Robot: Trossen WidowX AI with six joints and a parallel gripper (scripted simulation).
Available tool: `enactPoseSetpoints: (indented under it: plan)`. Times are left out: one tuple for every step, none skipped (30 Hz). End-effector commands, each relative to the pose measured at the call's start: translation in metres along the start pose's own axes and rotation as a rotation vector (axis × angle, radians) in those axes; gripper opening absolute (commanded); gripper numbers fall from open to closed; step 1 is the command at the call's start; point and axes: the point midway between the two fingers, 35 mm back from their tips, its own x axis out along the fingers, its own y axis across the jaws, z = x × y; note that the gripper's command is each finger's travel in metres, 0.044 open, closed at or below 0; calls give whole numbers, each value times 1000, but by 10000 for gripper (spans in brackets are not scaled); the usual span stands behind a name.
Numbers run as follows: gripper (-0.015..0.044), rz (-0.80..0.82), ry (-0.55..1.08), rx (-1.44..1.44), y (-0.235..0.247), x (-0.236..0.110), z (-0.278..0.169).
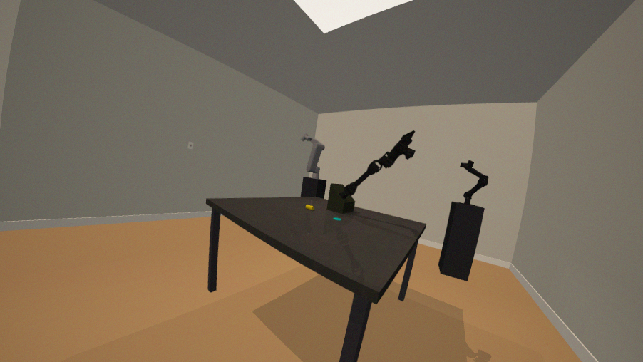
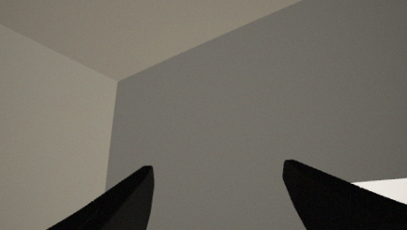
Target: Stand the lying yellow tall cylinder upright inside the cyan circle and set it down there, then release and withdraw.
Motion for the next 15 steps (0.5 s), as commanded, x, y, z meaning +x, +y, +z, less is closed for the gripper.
enactPoseSetpoints:
  plan:
    - [309, 102, -3, 17, 42, -5, -10]
    - [309, 125, -1, 22, 51, -6, -13]
    - [309, 149, 1, 27, 59, -8, -17]
    - [309, 172, 4, 32, 68, -9, -20]
    - [309, 196, 8, 38, 77, -11, -24]
    - [309, 220, 12, 43, 85, -13, -28]
    - [309, 243, 17, 49, 94, -15, -32]
    - [309, 267, 23, 56, 102, -17, -36]
    - [309, 290, 29, 62, 111, -20, -41]
    - [309, 314, 36, 68, 119, -22, -45]
    - [309, 337, 44, 75, 127, -25, -50]
    - [309, 360, 52, 82, 135, -28, -55]
    - [309, 383, 60, 89, 143, -31, -60]
    - [309, 406, 70, 96, 151, -34, -65]
    - [309, 429, 80, 104, 159, -38, -70]
